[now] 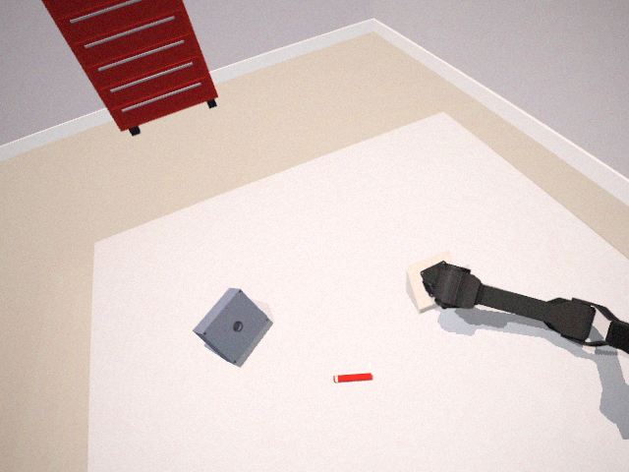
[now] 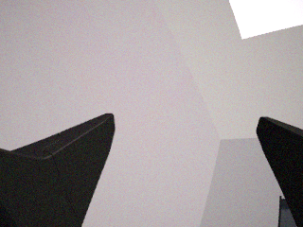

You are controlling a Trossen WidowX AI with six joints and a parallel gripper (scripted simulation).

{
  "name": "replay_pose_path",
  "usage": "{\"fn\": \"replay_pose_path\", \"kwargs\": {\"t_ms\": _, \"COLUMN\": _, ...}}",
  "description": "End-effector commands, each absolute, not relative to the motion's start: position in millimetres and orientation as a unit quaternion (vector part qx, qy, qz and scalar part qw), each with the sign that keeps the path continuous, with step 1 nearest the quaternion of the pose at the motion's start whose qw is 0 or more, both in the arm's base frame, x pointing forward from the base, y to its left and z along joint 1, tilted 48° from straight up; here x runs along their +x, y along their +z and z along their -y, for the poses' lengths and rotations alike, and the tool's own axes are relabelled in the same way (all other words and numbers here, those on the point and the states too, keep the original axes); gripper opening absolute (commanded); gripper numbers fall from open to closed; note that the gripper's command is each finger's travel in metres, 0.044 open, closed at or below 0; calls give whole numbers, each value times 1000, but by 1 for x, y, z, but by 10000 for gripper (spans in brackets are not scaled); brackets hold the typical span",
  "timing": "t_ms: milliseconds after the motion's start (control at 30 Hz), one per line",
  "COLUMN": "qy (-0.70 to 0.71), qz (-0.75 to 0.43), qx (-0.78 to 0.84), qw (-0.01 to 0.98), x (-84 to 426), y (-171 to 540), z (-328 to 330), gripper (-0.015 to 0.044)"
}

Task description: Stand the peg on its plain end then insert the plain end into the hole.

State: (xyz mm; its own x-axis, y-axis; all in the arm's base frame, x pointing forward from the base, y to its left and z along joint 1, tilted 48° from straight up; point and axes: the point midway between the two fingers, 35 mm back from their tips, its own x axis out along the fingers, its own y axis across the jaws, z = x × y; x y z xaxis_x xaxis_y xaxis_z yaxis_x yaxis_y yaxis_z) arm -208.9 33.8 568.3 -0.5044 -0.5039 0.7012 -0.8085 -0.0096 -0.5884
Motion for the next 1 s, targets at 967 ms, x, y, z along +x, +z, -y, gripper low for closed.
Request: {"fn": "replay_pose_path", "kwargs": {"t_ms": 967, "qy": 190, "qz": 680, "qx": 578, "qw": 409, "x": -48, "y": 609, "z": 59, "gripper": 440}}
